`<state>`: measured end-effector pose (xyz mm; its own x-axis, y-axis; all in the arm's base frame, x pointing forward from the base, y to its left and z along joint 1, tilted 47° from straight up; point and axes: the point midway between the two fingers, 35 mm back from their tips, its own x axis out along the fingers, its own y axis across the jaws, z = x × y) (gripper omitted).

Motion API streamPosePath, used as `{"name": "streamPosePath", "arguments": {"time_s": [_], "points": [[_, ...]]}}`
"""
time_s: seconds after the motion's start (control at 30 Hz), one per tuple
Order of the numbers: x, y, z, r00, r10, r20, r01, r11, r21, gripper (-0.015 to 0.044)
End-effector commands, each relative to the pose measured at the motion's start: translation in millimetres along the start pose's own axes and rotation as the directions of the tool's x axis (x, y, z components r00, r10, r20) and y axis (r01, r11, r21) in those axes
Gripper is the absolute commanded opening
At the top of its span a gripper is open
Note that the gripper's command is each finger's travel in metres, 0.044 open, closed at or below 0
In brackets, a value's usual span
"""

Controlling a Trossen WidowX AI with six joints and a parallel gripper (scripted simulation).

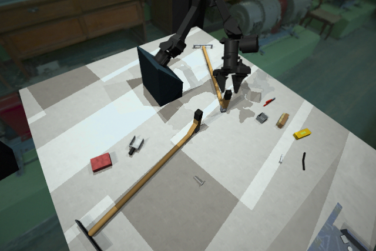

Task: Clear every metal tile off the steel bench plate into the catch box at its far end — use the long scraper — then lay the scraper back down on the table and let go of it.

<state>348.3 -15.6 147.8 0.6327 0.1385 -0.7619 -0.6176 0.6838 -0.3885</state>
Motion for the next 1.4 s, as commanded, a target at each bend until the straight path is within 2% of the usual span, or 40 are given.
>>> {"name": "streamPosePath", "arguments": {"time_s": [0.0,0.63,1.37], "points": [[-5.1,7.0,17.5,1.0,-0.002,0.022,0.004,0.996,-0.087,0.044],[-16.2,56.1,74.1,0.994,0.059,0.096,-0.015,0.912,-0.409,0.044],[-42.5,120.6,125.7,0.973,0.143,0.18,0.029,0.7,-0.714,0.044]]}}
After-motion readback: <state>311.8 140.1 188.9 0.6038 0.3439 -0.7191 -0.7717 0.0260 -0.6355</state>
